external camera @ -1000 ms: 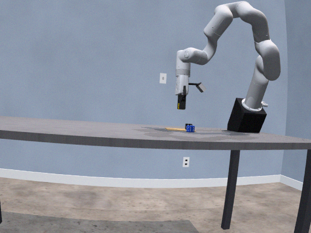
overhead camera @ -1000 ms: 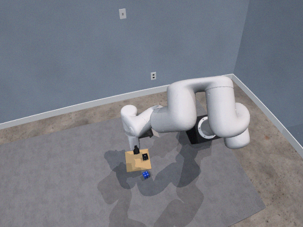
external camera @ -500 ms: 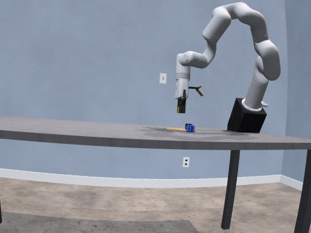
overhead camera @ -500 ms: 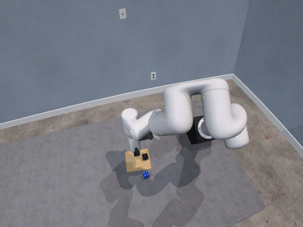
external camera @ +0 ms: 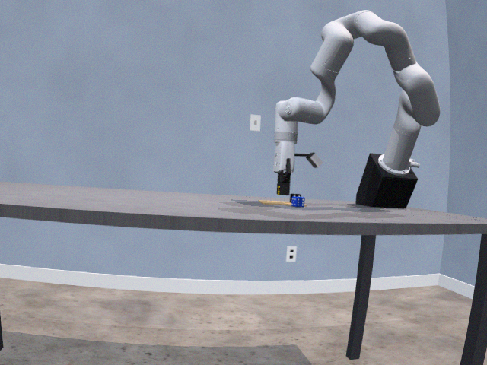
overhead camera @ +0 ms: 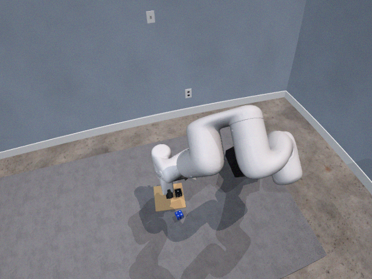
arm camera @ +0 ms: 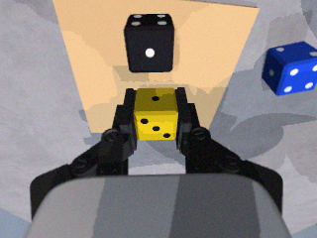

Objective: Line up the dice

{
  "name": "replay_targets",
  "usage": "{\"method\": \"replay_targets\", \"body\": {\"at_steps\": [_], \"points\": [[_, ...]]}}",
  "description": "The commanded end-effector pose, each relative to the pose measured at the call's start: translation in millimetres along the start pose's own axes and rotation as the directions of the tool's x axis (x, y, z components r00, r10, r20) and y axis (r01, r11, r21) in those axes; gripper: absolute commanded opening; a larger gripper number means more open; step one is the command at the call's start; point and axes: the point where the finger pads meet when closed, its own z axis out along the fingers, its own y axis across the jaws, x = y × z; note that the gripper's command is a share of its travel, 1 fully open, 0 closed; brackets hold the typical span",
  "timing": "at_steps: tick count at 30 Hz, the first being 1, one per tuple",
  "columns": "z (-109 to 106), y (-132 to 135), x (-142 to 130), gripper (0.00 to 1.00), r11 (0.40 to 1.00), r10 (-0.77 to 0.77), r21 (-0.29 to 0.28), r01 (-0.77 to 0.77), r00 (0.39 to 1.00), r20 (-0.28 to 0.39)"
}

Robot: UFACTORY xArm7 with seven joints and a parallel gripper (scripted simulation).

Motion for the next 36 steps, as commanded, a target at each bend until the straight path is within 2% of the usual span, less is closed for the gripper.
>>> {"method": "replay_targets", "body": {"at_steps": [1,36], "points": [[13.3,-1.9,-3.1,0.27,1.000,0.000,0.002,0.000,1.000,0.007],[18.1,-2.0,-3.1,0.27,1.000,0.000,0.002,0.000,1.000,0.007]]}}
